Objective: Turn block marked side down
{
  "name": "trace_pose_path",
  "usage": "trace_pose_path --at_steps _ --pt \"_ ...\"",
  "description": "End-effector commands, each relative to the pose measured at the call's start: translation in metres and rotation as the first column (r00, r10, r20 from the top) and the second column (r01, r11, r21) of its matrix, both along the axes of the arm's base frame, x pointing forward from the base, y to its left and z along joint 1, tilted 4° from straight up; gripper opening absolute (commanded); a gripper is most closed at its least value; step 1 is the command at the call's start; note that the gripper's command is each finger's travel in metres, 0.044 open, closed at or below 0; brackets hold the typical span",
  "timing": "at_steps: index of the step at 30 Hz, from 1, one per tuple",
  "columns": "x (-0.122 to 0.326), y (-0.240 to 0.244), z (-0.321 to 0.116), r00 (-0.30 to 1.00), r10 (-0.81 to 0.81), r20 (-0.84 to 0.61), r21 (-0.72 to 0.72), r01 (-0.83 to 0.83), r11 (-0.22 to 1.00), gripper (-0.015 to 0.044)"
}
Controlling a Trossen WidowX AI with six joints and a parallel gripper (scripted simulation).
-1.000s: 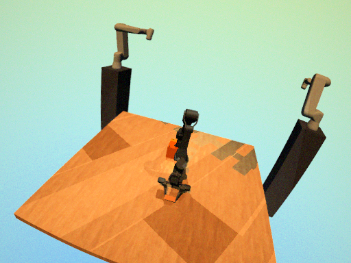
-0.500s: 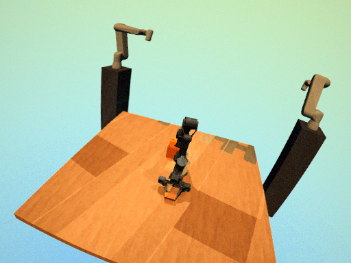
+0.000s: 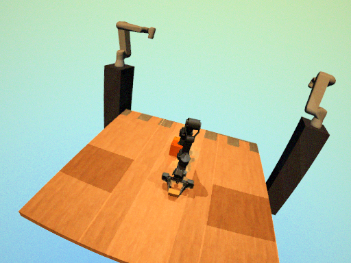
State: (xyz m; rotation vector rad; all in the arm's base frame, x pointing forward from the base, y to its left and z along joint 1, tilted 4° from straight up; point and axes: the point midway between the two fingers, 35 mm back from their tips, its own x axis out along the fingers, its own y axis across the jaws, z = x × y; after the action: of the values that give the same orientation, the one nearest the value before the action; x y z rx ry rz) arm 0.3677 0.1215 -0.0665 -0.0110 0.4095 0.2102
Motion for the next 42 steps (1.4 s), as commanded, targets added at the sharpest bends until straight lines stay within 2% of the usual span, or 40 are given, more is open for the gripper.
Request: trace_pose_path --at_steps 1,5,22,42 --pt "-0.0006 -0.0010 0.0006 1.000 -0.004 0.004 -0.005 0.004 1.000 0.0000" --pt "-0.0006 -0.0010 0.0006 1.000 -0.004 0.004 -0.005 0.004 1.000 0.0000" --pt "-0.0006 -0.0010 0.0006 1.000 -0.004 0.004 -0.005 0.004 1.000 0.0440" --pt "-0.0006 -0.0010 0.0006 1.000 -0.004 0.004 -0.005 0.004 1.000 0.0440"
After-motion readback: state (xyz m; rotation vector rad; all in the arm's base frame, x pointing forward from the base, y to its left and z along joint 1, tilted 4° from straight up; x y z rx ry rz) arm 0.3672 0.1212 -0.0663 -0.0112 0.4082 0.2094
